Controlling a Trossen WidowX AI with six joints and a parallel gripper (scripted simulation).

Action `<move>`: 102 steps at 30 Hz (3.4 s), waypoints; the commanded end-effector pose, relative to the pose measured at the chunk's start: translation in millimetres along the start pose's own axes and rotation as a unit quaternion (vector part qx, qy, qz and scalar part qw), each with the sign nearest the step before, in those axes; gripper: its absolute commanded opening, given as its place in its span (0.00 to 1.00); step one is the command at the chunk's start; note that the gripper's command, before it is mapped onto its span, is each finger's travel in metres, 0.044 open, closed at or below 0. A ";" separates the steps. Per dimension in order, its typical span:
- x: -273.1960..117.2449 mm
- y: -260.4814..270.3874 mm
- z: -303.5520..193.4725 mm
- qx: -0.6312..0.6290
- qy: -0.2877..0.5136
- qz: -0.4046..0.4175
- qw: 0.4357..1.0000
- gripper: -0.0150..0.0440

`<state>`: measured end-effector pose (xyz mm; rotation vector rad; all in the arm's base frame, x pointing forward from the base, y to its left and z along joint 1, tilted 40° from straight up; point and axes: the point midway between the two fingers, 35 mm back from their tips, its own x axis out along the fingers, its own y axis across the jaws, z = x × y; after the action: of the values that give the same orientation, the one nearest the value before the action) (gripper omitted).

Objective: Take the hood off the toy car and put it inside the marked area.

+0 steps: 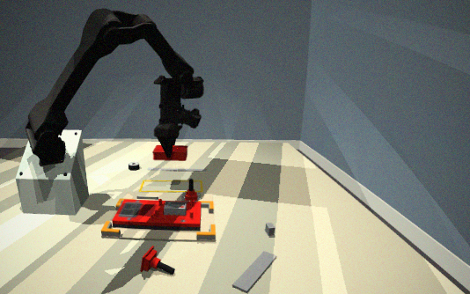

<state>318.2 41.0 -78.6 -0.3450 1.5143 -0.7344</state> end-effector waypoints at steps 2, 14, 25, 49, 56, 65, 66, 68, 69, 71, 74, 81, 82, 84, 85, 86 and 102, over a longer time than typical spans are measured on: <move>2.7 3.4 0.7 0.004 -0.001 0.002 1.000 0.25; 13.1 3.9 1.5 0.004 -0.001 0.002 1.000 0.25; 22.6 4.1 2.0 0.004 -0.001 0.002 1.000 0.25; 43.4 4.1 2.3 0.004 -0.002 0.002 1.000 0.25; 49.4 3.9 2.1 0.004 -0.002 0.002 1.000 0.25; 57.1 3.6 1.8 0.004 -0.002 0.002 1.000 0.25; 58.0 3.5 1.7 0.004 -0.002 0.002 1.000 0.25; 59.7 3.5 1.6 0.004 -0.002 0.001 1.000 0.25; 60.5 3.4 1.6 0.004 -0.002 0.001 1.000 0.25; 62.2 3.3 1.5 0.004 -0.002 0.001 1.000 0.25; 64.8 3.2 1.3 0.004 -0.002 0.001 1.000 0.25; 70.7 2.8 0.8 0.005 -0.002 0.001 1.000 0.25; 71.5 2.7 0.7 0.005 -0.002 0.001 1.000 0.25; 73.2 2.6 0.5 0.005 -0.002 0.001 1.000 0.25; 74.0 2.5 0.4 0.005 -0.002 0.001 1.000 0.25; 74.8 2.5 0.3 0.005 -0.002 0.001 1.000 0.25; 81.2 2.3 0.3 0.005 -0.002 0.000 1.000 0.25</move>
<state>310.9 -7.1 -141.5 -0.3308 1.5082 -0.7430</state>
